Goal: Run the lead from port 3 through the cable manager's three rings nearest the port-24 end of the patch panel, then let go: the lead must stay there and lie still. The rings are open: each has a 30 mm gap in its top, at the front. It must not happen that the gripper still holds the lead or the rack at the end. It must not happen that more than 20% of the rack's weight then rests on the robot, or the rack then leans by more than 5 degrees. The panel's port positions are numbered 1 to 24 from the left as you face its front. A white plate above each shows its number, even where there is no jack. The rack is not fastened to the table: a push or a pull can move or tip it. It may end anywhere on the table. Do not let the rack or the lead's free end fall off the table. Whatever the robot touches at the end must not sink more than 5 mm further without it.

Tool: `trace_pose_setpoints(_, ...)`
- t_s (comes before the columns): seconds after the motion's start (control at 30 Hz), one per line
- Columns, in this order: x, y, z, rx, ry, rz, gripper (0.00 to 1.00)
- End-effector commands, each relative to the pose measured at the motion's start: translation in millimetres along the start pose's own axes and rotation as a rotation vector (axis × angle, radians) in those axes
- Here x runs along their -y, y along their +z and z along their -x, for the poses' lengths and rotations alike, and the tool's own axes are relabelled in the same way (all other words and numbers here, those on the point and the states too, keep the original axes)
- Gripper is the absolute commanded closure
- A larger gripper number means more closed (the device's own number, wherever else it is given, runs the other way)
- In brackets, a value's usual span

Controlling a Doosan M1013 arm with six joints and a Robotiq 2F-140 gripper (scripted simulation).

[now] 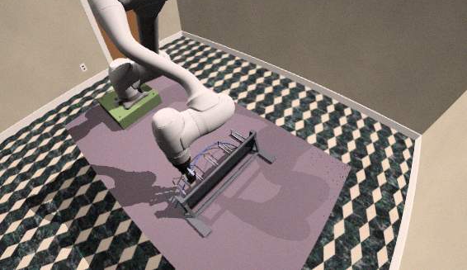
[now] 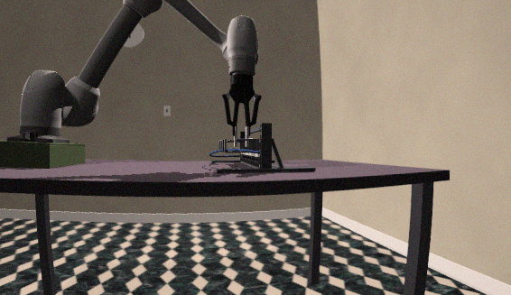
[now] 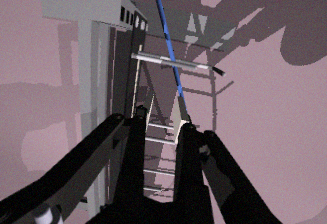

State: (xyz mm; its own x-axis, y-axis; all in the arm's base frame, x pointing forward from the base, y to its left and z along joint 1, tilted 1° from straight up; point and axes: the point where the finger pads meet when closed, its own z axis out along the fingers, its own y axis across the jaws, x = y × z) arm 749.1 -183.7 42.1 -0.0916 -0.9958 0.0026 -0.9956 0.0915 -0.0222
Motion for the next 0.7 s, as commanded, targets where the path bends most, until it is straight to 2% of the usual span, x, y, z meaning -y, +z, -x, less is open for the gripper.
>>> trace_pose_setpoints(0.0, -0.1, -2.0, 0.0, 0.0, 0.0, 0.0, 0.8)
trace_pose_setpoints(0.67, -0.1, -53.9, 0.0, 0.0, 0.0, 0.0, 0.8)
